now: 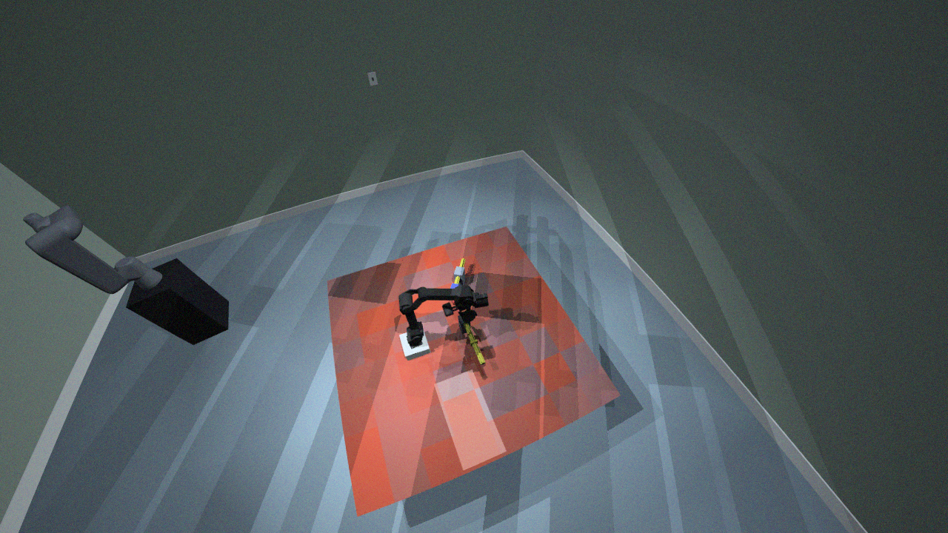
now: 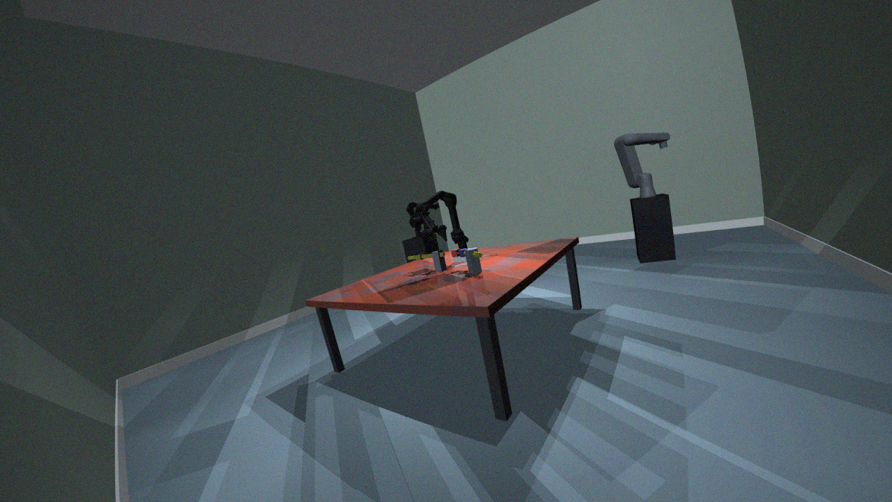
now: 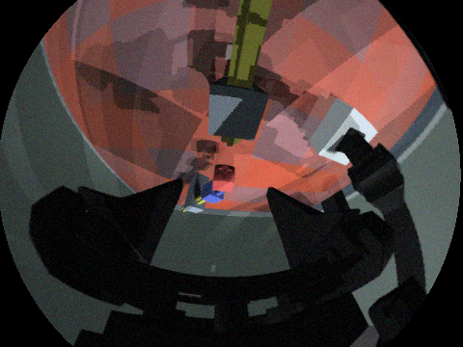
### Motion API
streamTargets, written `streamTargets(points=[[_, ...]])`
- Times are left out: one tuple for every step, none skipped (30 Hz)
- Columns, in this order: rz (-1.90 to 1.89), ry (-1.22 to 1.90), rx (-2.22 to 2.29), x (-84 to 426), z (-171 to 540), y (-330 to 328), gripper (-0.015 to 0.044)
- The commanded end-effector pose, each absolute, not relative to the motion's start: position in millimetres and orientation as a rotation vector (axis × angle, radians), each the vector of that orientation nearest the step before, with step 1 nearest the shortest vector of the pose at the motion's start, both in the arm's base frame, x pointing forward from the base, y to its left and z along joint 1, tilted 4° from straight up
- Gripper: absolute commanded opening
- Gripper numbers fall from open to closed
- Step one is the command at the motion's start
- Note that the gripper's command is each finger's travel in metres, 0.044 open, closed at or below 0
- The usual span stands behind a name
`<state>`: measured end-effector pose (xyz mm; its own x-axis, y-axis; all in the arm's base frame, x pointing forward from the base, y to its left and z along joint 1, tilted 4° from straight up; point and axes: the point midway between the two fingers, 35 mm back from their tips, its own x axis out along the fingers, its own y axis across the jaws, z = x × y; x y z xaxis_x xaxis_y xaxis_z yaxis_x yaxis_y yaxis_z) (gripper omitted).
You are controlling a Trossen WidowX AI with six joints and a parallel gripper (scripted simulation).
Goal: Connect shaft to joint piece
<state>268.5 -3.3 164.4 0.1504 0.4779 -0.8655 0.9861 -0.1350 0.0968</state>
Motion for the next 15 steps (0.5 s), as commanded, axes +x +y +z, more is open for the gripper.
streamTargets(points=[[-0.901,1.412,1.724,269.0,164.6,-3.9,0.0440],[-0.890,1.410,1.710,269.4,164.6,-5.9,0.0440],[-0.873,1.407,1.686,270.1,164.4,-9.4,0.0440],[-0.852,1.404,1.656,271.0,164.3,-13.7,0.0440],[-0.832,1.400,1.626,271.7,164.1,-18.0,0.0440],[-0.812,1.397,1.596,272.4,164.0,-22.4,0.0440],[-0.793,1.394,1.565,273.1,163.8,-26.7,0.0440],[-0.774,1.391,1.534,273.7,163.7,-31.1,0.0440],[-0.755,1.388,1.502,274.2,163.6,-35.6,0.0440],[-0.737,1.386,1.470,274.7,163.5,-40.1,0.0440],[-0.719,1.383,1.438,275.1,163.4,-44.6,0.0440],[-0.701,1.381,1.405,275.4,163.3,-49.2,0.0440],[-0.684,1.379,1.373,275.7,163.2,-53.8,0.0440],[-0.667,1.378,1.340,275.9,163.1,-58.4,0.0440],[-0.650,1.376,1.307,276.1,163.1,-63.0,0.0440]])
